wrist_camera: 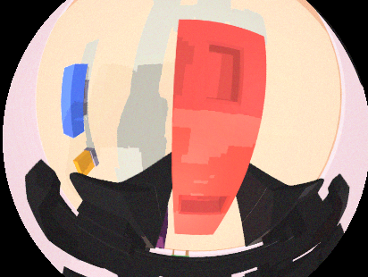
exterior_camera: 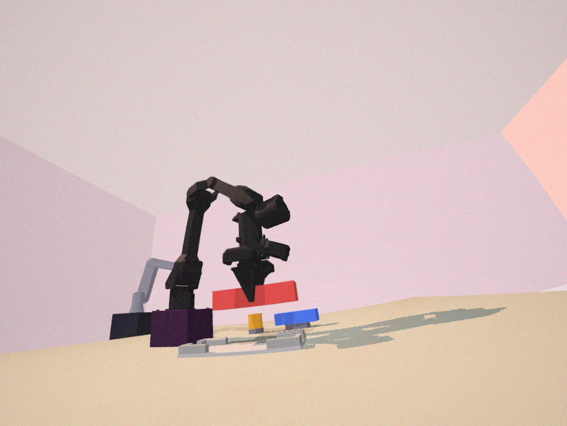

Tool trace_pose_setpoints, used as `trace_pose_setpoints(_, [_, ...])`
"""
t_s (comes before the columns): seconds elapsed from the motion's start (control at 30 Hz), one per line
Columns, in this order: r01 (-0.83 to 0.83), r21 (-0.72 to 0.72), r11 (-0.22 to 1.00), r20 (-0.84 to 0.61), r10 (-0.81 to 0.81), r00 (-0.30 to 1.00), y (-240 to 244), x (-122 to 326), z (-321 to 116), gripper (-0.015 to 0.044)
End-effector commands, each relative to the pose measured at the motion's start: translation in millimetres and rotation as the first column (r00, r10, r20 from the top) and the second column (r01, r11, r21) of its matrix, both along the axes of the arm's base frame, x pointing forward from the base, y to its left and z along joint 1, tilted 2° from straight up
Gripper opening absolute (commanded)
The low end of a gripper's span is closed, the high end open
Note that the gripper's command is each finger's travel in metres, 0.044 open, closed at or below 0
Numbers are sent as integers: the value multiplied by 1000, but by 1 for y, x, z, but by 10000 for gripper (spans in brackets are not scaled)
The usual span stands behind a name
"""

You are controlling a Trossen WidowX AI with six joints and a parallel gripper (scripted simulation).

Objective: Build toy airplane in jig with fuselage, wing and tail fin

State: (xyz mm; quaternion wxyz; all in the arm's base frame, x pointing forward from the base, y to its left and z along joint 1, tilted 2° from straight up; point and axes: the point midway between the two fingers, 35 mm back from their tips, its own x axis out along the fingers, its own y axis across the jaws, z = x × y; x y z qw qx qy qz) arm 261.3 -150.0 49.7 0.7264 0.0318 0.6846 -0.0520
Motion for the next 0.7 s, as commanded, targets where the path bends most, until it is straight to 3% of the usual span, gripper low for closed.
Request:
trace_pose_setpoints(0.0, [1, 0, 1000, 3, -1, 1000, -12, -3, -5, 0])
trace_pose_setpoints(0.4, [2, 1, 1000, 4, -2, 1000, -39, -13, -17, 0])
trace_pose_setpoints(0.67, [2, 1, 1000, 4, -2, 1000, -39, -13, -17, 195])
